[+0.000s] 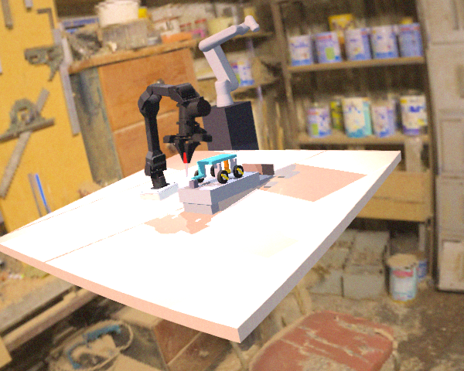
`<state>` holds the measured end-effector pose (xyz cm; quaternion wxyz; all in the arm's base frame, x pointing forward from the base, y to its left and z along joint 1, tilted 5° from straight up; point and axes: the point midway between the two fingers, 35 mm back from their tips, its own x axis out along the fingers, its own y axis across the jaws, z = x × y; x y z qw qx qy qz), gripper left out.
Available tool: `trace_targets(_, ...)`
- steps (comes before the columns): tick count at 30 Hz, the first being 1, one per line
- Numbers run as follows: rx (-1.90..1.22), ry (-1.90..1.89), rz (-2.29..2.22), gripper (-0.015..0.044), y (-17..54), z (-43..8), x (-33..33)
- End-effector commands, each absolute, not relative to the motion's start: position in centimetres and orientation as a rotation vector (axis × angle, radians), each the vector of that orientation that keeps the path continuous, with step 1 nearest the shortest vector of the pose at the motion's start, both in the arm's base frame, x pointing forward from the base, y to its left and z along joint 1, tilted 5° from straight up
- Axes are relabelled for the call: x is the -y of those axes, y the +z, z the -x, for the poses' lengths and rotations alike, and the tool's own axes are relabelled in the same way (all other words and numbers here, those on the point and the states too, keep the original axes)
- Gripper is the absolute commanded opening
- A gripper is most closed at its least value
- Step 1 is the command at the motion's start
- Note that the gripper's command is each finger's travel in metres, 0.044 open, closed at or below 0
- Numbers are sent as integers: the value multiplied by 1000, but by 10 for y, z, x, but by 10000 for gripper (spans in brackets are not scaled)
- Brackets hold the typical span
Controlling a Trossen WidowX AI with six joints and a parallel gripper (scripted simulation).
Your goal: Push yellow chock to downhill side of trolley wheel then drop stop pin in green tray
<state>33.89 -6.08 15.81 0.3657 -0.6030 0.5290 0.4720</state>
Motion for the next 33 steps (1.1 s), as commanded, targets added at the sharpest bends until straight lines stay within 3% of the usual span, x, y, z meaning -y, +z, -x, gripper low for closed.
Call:
trace_targets(1, -1361, 1214, 1559, 0, 159, -334, 63)
trace_targets(24, -1365, 1218, 1558, 0, 162, -261, 79)
trace_targets(33, -1364, 1219, 1557, 0, 160, -257, 66)
